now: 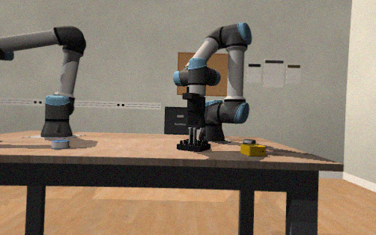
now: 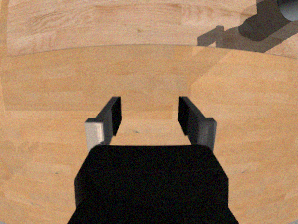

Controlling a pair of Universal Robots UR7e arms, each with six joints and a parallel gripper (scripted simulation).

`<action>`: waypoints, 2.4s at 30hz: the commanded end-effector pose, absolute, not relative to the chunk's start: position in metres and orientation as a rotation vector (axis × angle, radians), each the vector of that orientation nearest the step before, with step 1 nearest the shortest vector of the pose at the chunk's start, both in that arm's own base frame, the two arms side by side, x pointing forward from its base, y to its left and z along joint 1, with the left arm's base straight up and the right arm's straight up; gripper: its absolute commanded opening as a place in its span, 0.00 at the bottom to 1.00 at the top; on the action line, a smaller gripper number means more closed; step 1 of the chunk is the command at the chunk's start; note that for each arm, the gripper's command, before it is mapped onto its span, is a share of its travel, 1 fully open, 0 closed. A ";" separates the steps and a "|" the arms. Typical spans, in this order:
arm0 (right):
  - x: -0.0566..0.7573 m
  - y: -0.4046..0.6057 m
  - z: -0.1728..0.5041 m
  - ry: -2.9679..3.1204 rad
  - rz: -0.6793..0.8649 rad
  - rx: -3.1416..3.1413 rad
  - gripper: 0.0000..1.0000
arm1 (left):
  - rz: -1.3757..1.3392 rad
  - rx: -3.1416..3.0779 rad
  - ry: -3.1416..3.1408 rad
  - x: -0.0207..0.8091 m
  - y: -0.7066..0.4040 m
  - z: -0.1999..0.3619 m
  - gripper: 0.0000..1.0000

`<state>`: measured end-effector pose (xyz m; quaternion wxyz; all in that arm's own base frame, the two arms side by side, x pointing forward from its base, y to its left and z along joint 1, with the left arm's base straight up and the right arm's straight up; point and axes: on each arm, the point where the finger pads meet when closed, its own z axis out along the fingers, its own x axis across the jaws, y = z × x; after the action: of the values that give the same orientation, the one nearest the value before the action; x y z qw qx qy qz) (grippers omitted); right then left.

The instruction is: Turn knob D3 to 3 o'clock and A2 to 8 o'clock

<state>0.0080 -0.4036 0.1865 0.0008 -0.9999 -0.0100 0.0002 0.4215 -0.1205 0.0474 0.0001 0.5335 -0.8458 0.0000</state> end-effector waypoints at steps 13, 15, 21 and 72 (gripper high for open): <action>0.008 -0.404 0.187 -0.031 0.000 -3.141 1.00 | 0.002 1.795 -2.579 0.422 -0.121 0.048 0.30; 0.008 -0.404 0.187 -0.031 0.000 -3.141 1.00 | 0.002 1.807 -2.570 0.422 -0.121 0.048 0.30; 0.008 -0.404 0.187 -0.031 0.000 -3.141 1.00 | 0.002 1.880 -2.517 0.422 -0.121 0.048 0.30; 0.008 -0.404 0.187 -0.031 0.000 -3.141 1.00 | 0.002 2.759 -1.502 0.422 -0.121 0.048 0.30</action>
<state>0.0080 -0.4036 0.1865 0.0008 -0.9999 -0.0100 0.0002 0.4214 -0.1206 0.0474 0.0009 0.8623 -0.5064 0.0000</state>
